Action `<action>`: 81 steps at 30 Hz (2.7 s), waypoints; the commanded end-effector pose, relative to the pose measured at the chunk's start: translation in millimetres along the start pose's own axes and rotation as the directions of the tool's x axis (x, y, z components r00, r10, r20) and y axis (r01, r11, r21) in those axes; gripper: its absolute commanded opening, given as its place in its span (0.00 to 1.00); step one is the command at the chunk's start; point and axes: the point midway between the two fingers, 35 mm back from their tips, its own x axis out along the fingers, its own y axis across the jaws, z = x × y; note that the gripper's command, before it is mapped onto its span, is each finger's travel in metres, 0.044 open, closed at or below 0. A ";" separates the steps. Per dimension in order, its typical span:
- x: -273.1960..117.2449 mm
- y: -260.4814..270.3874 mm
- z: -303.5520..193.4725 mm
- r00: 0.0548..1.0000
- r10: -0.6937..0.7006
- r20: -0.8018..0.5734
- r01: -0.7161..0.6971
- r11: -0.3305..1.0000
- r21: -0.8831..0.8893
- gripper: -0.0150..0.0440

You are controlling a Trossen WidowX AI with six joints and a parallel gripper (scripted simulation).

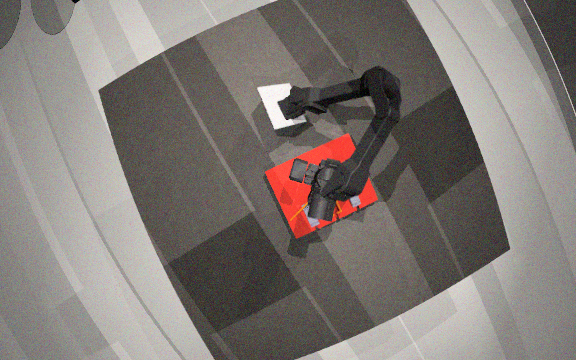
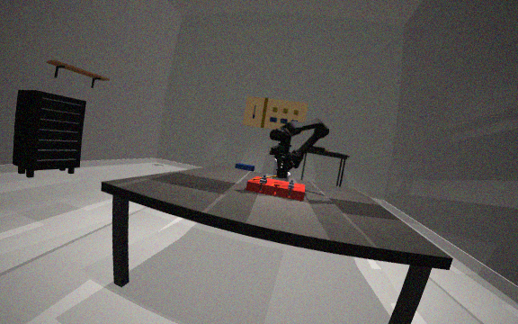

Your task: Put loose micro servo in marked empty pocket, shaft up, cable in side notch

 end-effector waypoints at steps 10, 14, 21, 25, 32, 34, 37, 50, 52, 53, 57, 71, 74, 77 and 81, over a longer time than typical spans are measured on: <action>-0.3 0.7 -0.5 1.000 0.005 -0.001 -0.004 0.900 -0.436 0.25; -0.2 0.7 -0.5 1.000 0.005 -0.001 -0.004 0.836 -0.548 0.25; -0.2 0.7 -0.5 1.000 0.004 -0.001 -0.004 0.749 -0.662 0.25; -0.2 0.7 -0.5 1.000 0.004 -0.001 -0.004 0.749 -0.662 0.25; -0.5 12.5 12.7 1.000 0.005 0.000 -0.004 0.749 -0.663 0.25; -0.6 18.1 18.9 1.000 0.005 0.000 -0.004 0.748 -0.663 0.25; -0.8 26.3 28.0 1.000 0.006 0.001 -0.004 0.748 -0.664 0.25; -1.4 61.0 65.9 1.000 0.007 0.003 -0.004 0.746 -0.665 0.25; -1.5 66.0 71.4 1.000 0.008 0.003 -0.004 0.746 -0.666 0.25; -1.6 68.5 74.1 1.000 0.008 0.003 -0.004 0.746 -0.666 0.25; -1.7 74.6 80.7 1.000 0.008 0.003 -0.004 0.746 -0.666 0.25; 12.8 75.6 81.4 1.000 0.009 0.003 -0.005 0.746 -0.666 0.25; 17.3 75.9 81.5 1.000 0.009 0.003 -0.005 0.746 -0.666 0.25; 18.3 76.0 81.5 1.000 0.009 0.003 -0.005 0.746 -0.666 0.25; 18.3 76.0 81.5 1.000 0.009 0.003 -0.005 0.746 -0.666 0.25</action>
